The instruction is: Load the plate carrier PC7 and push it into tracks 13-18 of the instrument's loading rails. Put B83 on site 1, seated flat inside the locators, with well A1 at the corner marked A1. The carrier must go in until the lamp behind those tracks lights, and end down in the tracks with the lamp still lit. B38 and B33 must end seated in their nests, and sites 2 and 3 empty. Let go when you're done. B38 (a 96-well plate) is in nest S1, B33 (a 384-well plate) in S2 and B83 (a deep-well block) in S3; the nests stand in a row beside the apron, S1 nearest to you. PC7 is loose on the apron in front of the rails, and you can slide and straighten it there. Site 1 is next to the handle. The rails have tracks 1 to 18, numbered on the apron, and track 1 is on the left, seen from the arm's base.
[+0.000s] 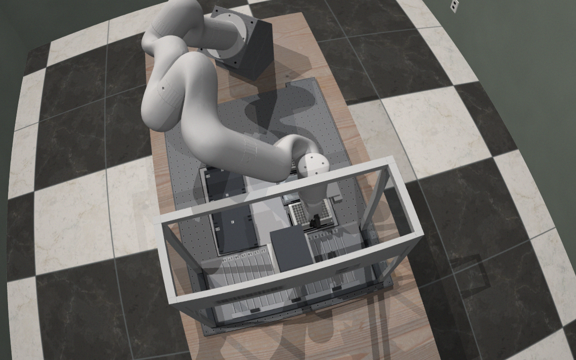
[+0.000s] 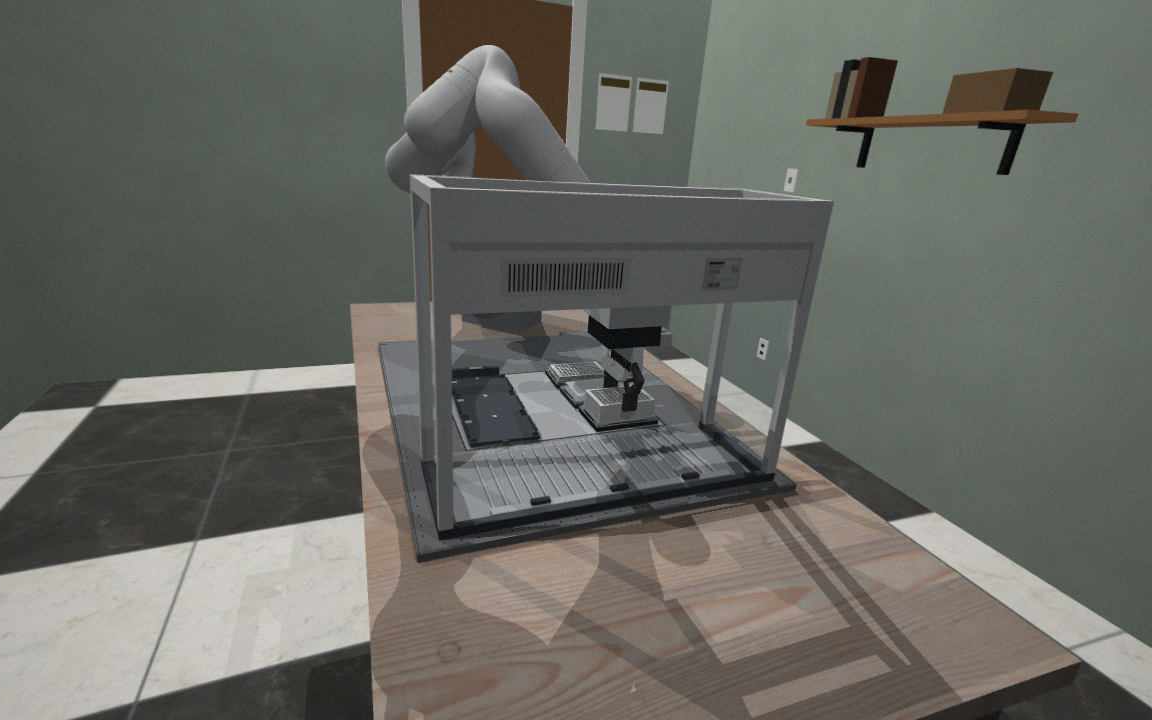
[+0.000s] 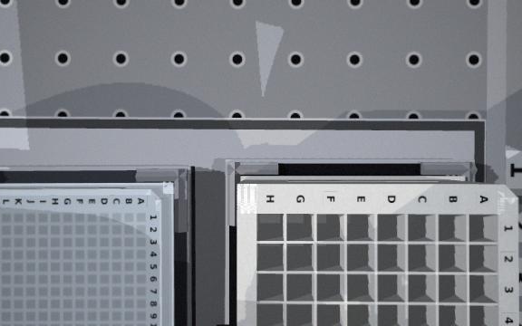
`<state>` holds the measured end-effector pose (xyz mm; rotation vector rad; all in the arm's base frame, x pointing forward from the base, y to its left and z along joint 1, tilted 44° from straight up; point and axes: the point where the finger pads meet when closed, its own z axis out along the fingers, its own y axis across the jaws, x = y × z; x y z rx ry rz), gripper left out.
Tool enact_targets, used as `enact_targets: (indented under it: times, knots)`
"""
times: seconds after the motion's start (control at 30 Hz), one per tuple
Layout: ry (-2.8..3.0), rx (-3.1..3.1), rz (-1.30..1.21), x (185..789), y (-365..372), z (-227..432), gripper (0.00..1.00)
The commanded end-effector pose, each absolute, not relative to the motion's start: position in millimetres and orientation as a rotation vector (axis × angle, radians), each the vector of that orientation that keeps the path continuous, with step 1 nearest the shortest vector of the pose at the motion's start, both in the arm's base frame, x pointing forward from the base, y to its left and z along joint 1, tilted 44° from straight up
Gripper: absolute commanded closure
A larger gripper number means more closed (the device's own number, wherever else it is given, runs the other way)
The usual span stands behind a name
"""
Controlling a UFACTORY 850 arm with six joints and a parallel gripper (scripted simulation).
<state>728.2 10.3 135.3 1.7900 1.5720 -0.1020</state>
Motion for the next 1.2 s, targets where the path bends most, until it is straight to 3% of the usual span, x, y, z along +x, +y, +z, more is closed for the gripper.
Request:
enact_targets:
  times: [0.0, 0.67, 0.7, 1.17]
  knots:
    - [1.572, 1.789, -0.100, 729.7, 9.5, 134.3, 0.00]
    - [1.572, 1.789, -0.100, 730.6, 8.4, 132.9, 0.00]
    - [1.572, 1.789, -0.100, 730.4, 8.6, 133.1, 1.00]
    - [1.572, 1.789, -0.100, 730.4, 8.6, 133.0, 1.00]
